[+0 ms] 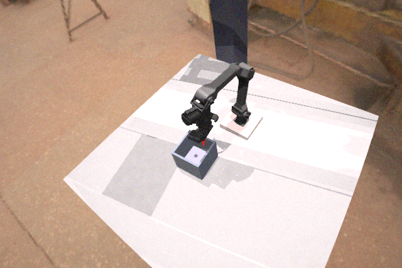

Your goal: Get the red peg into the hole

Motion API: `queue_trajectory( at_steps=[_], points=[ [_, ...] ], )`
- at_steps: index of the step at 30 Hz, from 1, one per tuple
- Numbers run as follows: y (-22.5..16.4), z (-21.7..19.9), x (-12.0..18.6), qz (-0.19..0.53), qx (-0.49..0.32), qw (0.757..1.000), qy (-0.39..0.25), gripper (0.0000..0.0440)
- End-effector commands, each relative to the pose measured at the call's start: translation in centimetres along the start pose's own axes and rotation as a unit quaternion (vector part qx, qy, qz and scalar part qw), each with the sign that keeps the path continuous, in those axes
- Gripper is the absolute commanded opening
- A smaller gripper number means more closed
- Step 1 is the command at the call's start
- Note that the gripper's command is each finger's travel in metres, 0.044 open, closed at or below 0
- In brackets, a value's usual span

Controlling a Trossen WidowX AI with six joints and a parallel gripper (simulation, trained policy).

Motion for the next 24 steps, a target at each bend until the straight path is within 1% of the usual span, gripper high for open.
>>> queue_trajectory(
  at_steps=[1, 11, 24],
  points=[
    [0.8, 0.2, -0.7, 0.004, 0.001, 1.0, -0.004, 0.0],
    [2.7, 0.4, -3.5, 0.016, 0.002, 1.0, -0.018, 0.0],
    [3.8, 1.2, -7.2, 0.036, 0.016, 0.999, -0.02, 0.0]
  ],
)
Point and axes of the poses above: the point midway between the two fingers, 35 mm back from their tips, its own x axis back along the fingers, its own z axis across the jaws, y = z × x, the point moved 3 cm from there along x, back along the fingers, and after that the axes turned 8 degrees about x, right-handed, at the moved point
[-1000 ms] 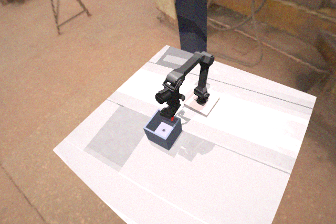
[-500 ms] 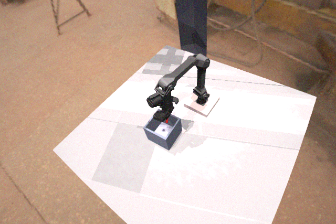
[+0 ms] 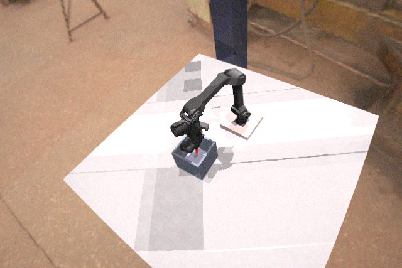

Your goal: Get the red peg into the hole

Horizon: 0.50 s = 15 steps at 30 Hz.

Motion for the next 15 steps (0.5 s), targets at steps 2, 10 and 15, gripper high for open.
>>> queue_trajectory(
  at_steps=[2, 10, 15],
  points=[
    [0.2, 0.3, -1.3, 0.008, 0.012, 1.0, 0.0, 0.0],
    [0.6, 0.6, -3.6, 0.016, 0.032, 0.999, -0.008, 0.0],
    [0.7, 0.6, -4.7, 0.017, 0.043, 0.999, -0.016, 0.0018]
  ],
)
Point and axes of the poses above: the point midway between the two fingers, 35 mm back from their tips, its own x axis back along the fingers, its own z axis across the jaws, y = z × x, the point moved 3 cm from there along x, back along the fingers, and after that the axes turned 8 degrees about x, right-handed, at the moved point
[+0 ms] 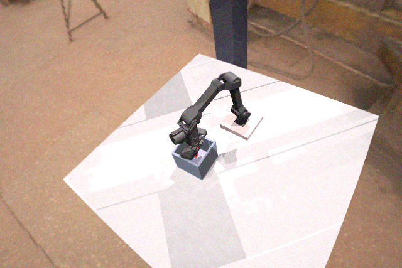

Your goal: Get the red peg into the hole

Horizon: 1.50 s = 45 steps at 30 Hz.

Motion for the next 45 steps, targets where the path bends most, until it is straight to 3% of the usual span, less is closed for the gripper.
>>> queue_trajectory(
  at_steps=[1, 4, 7, 30, 45],
  points=[
    [0.1, 0.1, -0.7, 0.002, 0.01, 1.0, -0.005, 0.0034],
    [-0.1, 0.2, -1.0, 0.009, 0.015, 1.0, -0.011, 0.0088],
    [-0.3, 0.1, -1.1, 0.018, 0.017, 1.0, -0.014, 0.0111],
    [1.7, 2.2, 3.5, 0.062, 0.016, 0.996, 0.068, 0.0103],
    [3.1, 3.5, 4.1, 0.096, 0.033, 0.987, 0.122, 0.0106]
  ],
)
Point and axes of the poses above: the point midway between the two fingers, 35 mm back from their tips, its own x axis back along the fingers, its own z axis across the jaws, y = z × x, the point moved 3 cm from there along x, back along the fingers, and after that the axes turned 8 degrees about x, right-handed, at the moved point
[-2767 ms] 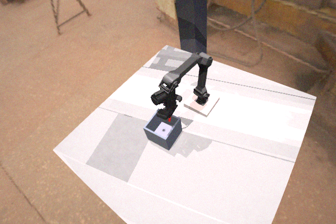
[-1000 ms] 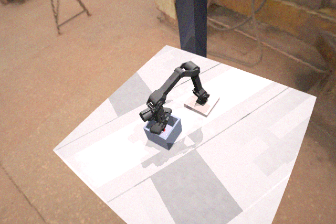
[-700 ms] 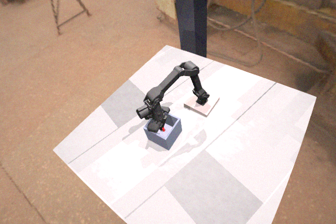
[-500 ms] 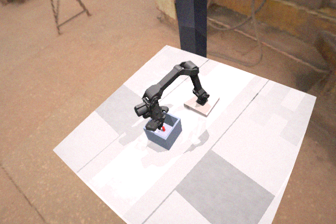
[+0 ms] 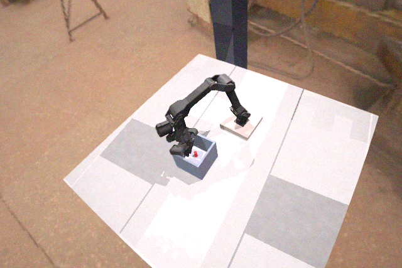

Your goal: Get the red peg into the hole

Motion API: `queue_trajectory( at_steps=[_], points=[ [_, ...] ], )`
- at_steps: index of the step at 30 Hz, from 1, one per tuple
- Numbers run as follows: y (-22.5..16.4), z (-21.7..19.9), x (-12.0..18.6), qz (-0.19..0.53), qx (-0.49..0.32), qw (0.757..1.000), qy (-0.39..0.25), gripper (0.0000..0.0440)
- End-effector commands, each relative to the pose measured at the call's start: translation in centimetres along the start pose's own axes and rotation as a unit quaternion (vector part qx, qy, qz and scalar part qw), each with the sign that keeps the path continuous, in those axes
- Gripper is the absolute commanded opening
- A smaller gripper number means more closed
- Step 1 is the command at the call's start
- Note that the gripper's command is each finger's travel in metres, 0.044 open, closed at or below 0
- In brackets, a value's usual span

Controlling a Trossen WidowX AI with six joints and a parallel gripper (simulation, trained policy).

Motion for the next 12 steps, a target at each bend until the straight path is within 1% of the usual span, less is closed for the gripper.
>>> queue_trajectory(
  at_steps=[1, 12],
  points=[
    [0.29, 0.27, -0.01, 0.009, 0.007, 1.0, 0.011, 0.0107],
    [1.19, 0.91, 0.19, 0.025, 0.026, 0.998, 0.041, 0.0109]
  ],
)
Point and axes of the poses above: the point midway between the two fingers, 35 mm back from their tips, its own x axis back along the fingers, its own z axis across the jaws, y = z × x, the point moved 3 cm from there along x, back along the fingers, and after that the axes turned 8 degrees about x, right-handed, at the moved point
